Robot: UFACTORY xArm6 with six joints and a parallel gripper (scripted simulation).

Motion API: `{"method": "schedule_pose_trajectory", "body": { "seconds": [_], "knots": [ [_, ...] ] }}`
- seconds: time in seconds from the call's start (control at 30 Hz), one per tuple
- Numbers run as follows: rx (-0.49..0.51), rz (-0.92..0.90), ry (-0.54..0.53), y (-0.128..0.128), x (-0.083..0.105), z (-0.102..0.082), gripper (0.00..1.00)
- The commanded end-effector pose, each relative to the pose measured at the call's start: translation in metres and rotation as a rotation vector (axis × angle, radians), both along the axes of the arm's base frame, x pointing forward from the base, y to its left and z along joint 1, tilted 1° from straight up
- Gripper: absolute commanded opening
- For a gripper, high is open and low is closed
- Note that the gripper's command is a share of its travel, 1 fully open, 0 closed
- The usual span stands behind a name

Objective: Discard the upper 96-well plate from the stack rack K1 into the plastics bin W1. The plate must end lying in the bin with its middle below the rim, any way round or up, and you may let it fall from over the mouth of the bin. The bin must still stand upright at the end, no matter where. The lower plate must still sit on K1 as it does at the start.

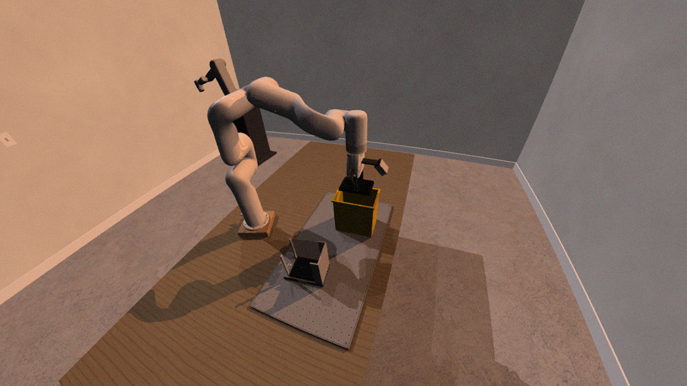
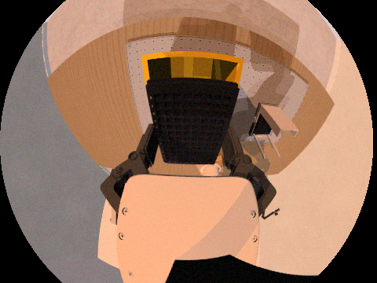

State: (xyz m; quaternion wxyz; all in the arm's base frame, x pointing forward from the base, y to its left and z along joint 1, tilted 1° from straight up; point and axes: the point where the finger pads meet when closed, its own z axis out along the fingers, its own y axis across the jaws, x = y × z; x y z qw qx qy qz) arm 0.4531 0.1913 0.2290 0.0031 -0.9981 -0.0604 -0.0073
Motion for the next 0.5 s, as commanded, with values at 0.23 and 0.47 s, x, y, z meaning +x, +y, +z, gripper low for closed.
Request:
{"method": "schedule_pose_trajectory", "body": {
  "seconds": [0.23, 0.47],
  "knots": [
    [0.002, 0.000, -0.004, 0.000, 0.001, -0.015, 0.00],
    [0.002, 0.000, -0.004, 0.000, 0.001, -0.016, 0.00]
  ]
}}
